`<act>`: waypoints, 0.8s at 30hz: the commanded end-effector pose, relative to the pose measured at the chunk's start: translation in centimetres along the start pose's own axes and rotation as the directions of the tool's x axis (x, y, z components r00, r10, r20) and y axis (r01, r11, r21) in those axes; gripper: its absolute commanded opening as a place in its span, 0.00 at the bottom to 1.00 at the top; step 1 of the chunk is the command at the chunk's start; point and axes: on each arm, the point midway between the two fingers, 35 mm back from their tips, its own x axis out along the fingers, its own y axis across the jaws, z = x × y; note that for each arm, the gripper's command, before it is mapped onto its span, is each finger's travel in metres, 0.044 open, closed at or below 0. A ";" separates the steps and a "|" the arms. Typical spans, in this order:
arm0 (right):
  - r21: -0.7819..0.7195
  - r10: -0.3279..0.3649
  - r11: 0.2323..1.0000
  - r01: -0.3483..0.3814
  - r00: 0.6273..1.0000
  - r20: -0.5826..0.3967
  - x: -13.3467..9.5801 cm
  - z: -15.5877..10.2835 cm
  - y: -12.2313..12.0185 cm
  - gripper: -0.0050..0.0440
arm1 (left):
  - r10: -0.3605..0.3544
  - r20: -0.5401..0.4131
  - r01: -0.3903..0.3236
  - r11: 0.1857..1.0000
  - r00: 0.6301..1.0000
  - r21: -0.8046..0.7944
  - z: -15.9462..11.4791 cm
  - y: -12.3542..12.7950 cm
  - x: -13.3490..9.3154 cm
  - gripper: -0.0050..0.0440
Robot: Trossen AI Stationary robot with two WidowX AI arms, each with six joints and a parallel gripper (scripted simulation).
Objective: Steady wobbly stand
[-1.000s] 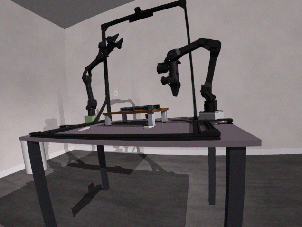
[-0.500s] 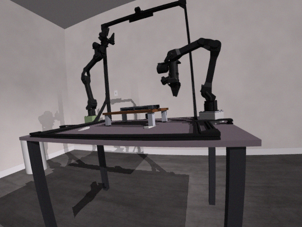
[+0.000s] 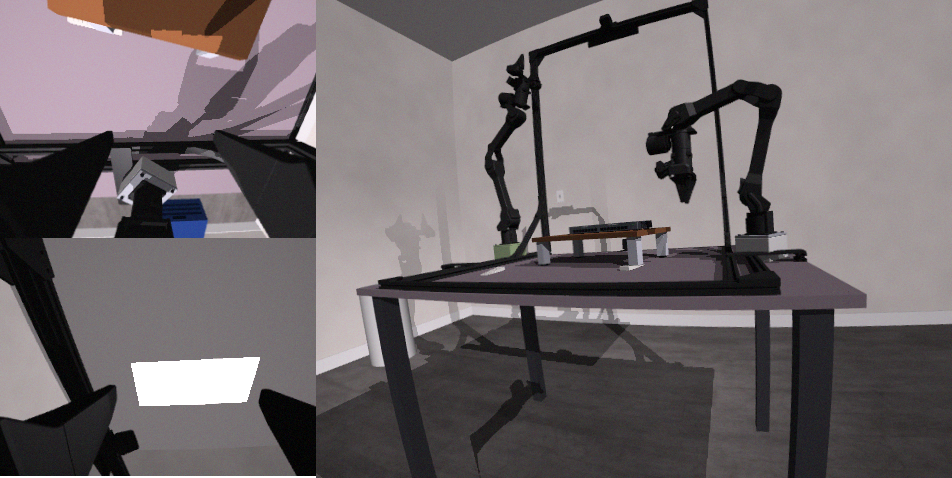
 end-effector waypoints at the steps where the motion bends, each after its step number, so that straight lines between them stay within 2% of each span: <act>1: -0.017 0.008 1.000 -0.005 0.983 0.183 0.1 6.5 0.3 1.00 | 0.000 0.000 0.000 1.000 1.000 0.000 0.0 0.0 0.0 1.00; 4: -0.029 0.014 1.000 -0.005 0.955 0.297 -0.3 10.4 0.4 1.00 | 0.000 0.000 0.000 1.000 1.000 0.000 0.0 0.0 0.0 1.00; 11: -0.047 0.011 0.999 0.002 0.960 0.279 -0.7 10.0 0.2 1.00 | 0.000 0.000 0.000 1.000 1.000 0.000 0.0 0.0 0.0 1.00; 21: -0.298 0.056 0.951 0.078 0.907 0.417 -1.3 14.7 0.1 1.00 | 0.000 0.000 0.000 1.000 1.000 0.000 0.0 0.0 0.0 1.00; 24: -0.298 0.056 0.951 0.078 0.907 0.417 -1.3 14.7 0.1 1.00 | 0.000 0.000 0.000 1.000 1.000 0.000 0.0 0.0 0.0 1.00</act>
